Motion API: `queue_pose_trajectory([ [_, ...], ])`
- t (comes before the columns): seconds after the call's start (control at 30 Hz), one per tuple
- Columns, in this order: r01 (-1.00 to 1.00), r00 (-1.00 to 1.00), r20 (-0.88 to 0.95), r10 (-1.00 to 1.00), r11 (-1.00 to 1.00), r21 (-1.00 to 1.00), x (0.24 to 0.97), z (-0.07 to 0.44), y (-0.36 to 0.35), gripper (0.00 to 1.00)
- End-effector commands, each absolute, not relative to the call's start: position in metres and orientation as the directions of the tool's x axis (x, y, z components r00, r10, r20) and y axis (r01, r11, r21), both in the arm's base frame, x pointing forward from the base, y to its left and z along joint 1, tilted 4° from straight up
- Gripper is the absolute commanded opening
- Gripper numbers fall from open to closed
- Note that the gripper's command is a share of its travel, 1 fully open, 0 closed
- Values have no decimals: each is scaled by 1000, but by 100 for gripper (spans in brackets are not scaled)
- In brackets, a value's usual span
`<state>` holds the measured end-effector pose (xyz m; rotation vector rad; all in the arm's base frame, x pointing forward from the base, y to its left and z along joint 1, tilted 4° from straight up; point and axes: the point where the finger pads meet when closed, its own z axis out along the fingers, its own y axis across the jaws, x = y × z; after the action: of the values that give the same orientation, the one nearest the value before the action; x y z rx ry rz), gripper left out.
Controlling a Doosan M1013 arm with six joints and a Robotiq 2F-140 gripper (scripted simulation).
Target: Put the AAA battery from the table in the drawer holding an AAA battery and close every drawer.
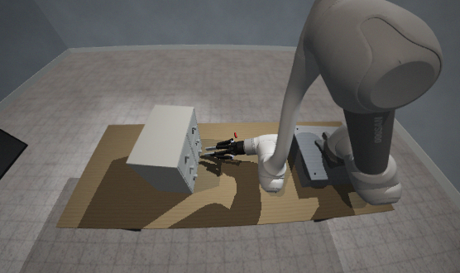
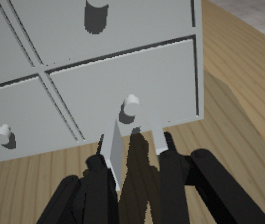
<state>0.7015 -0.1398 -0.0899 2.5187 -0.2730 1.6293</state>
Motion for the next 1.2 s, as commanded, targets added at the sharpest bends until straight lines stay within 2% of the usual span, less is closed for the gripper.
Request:
queue_pose_trajectory([
  [0.0,-221,401,913,-81,-975,10,705,-90,-140,20],
  [1.17,-221,401,913,-81,-975,10,734,-92,-147,20],
])
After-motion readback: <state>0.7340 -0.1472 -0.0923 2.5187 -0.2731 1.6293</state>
